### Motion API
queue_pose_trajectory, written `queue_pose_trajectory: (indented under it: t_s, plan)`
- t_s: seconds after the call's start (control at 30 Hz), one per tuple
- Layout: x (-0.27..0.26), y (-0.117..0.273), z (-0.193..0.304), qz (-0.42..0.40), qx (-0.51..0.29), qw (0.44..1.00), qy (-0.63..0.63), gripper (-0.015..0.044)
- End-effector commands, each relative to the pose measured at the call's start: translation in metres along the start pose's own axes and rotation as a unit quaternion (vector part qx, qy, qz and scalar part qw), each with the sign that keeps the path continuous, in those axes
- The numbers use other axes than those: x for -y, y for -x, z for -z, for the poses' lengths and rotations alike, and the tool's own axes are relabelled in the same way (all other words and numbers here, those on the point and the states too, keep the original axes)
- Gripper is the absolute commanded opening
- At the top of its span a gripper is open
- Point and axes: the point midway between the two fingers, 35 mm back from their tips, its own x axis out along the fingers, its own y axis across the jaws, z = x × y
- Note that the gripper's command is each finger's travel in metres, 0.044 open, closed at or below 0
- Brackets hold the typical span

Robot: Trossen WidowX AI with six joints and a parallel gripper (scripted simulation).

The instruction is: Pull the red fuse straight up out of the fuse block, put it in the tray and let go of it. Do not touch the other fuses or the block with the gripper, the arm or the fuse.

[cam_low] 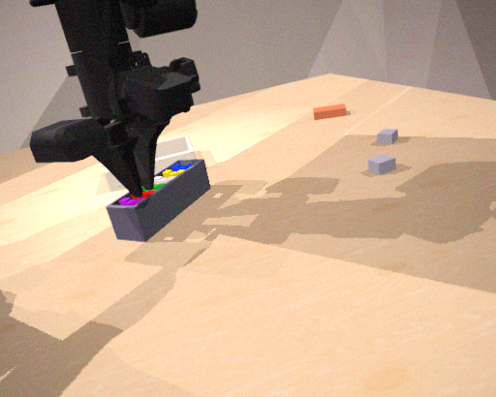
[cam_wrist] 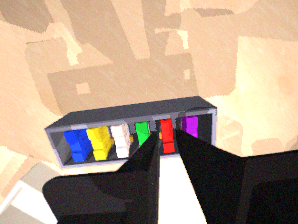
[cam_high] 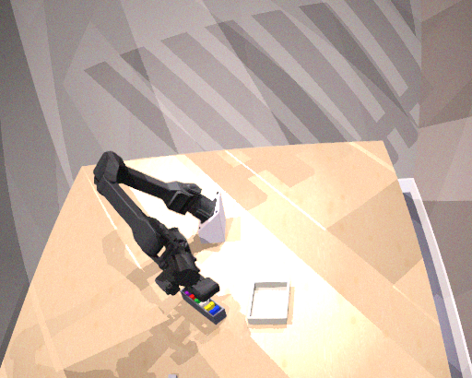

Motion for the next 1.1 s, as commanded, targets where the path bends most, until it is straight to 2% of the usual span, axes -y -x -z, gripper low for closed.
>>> queue_pose_trajectory:
  t_s: [0.0,0.1,0.47,1.07]
  plan:
    - [0.0006,-0.0035,0.0002,0.002,0.002,1.0,0.003,0.0074]
    - [0.0006,-0.0041,0.0002,0.002,0.002,1.0,0.003,0.0074]
    - [0.0003,-0.003,0.0002,0.001,0.0,1.0,0.0,0.0001]
    - [-0.0002,0.0041,0.0001,0.001,0.0,1.0,0.001,0.0]
